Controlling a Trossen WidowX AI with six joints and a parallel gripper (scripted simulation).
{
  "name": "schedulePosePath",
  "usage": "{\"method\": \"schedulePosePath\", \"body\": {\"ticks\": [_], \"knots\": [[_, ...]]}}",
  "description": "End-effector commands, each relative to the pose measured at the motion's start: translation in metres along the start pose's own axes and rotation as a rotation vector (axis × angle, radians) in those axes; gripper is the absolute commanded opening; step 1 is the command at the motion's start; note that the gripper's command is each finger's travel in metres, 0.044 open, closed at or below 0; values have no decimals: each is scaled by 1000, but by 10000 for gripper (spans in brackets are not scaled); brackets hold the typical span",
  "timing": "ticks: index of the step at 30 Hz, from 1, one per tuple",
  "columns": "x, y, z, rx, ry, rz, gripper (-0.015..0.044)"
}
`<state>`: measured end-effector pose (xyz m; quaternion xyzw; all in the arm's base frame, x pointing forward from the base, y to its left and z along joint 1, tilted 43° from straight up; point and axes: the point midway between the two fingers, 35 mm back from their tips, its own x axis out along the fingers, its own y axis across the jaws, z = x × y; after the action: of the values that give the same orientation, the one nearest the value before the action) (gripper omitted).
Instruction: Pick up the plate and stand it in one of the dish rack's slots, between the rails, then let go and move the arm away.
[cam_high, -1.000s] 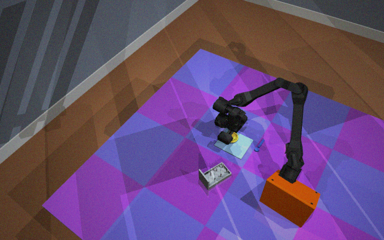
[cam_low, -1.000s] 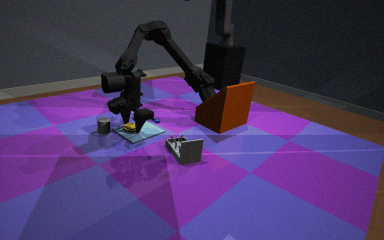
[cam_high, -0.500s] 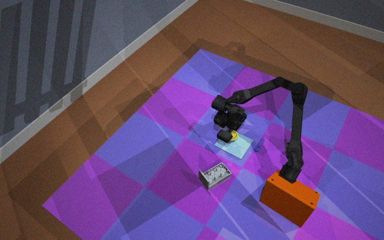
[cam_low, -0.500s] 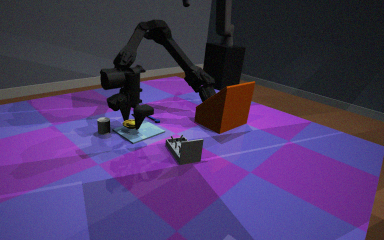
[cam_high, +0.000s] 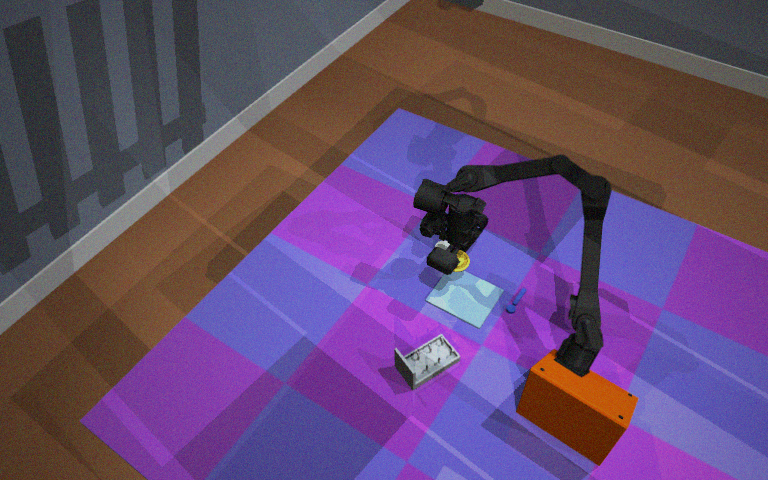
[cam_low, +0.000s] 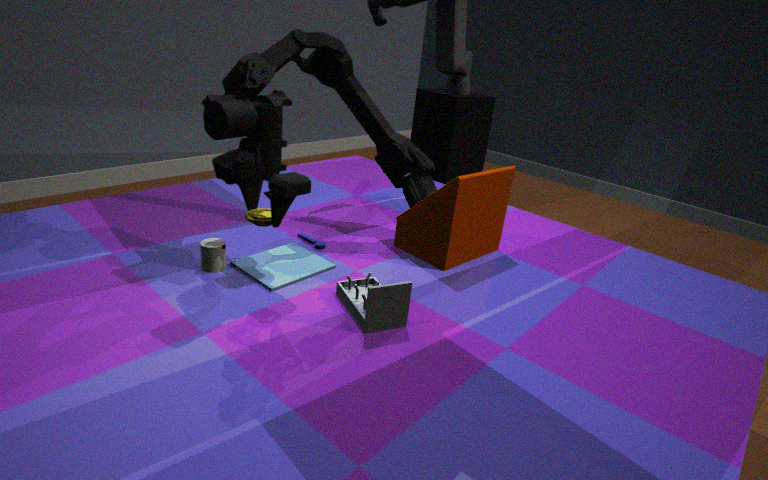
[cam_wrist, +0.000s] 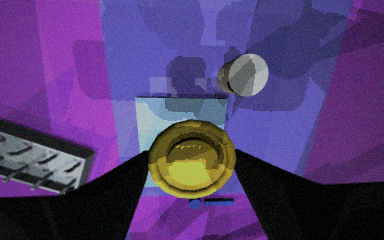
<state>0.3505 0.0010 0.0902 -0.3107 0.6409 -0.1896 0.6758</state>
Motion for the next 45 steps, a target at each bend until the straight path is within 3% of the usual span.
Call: {"method": "schedulePosePath", "body": {"ticks": [1,22,34,45], "knots": [[-18,0,2,7,0,4,0],[-81,0,3,24,16,-9,0],[-81,122,-97,377,20,-4,0],[-79,126,-104,396,23,-6,0]]}}
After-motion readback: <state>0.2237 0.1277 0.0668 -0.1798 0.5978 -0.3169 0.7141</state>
